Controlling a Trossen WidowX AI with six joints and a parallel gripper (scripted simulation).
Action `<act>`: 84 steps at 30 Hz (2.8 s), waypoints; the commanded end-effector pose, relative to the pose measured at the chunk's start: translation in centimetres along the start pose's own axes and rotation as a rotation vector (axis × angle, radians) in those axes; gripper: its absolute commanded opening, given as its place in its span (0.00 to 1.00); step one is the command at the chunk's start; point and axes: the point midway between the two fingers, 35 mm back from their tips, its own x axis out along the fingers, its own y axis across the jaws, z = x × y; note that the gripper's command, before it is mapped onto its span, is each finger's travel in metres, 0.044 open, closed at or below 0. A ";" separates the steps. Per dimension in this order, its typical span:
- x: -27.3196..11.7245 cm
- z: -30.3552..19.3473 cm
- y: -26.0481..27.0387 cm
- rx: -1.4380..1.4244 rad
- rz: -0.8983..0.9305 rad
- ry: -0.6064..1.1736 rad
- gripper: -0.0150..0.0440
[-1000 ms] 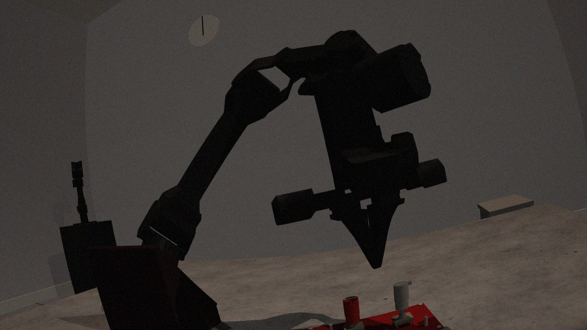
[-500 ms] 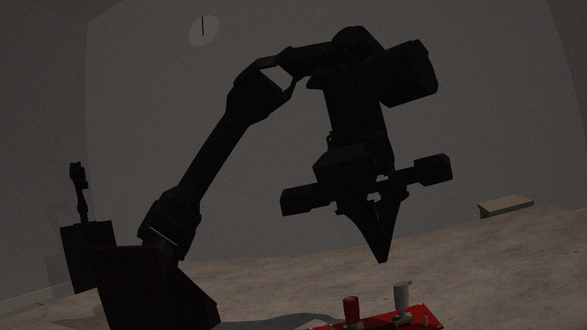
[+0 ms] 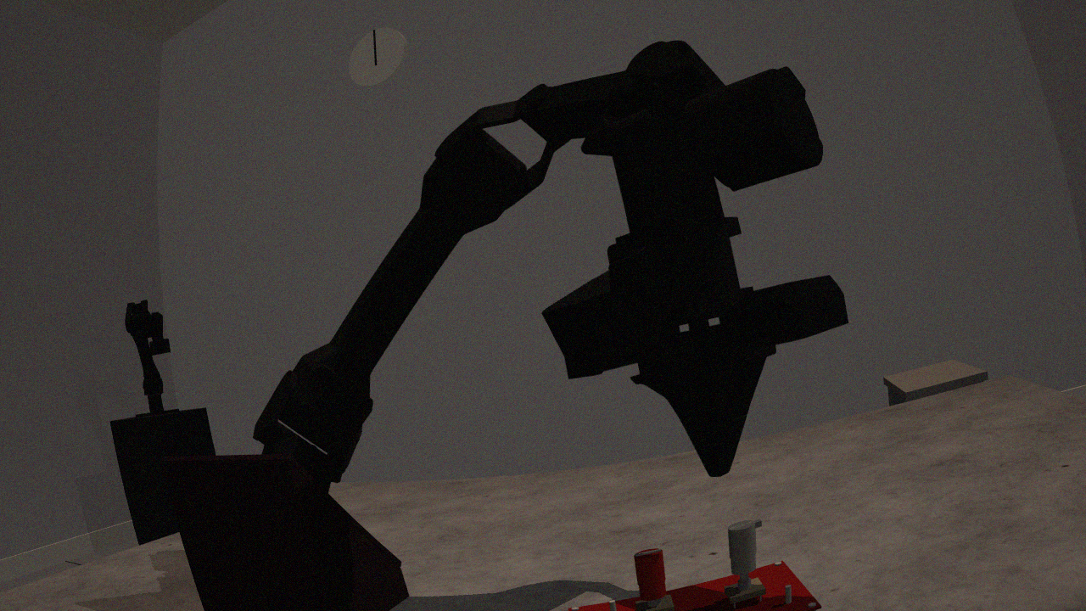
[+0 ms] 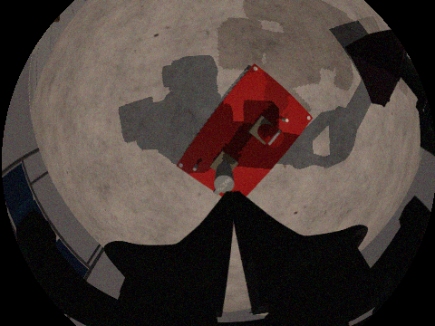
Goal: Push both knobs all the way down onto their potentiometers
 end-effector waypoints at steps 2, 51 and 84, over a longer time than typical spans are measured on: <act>-0.1 -0.2 0.2 0.157 -0.005 -0.001 0.25; 3.4 -1.1 0.5 0.831 -0.021 -0.012 0.25; 3.8 -1.1 0.5 0.831 -0.021 -0.012 0.25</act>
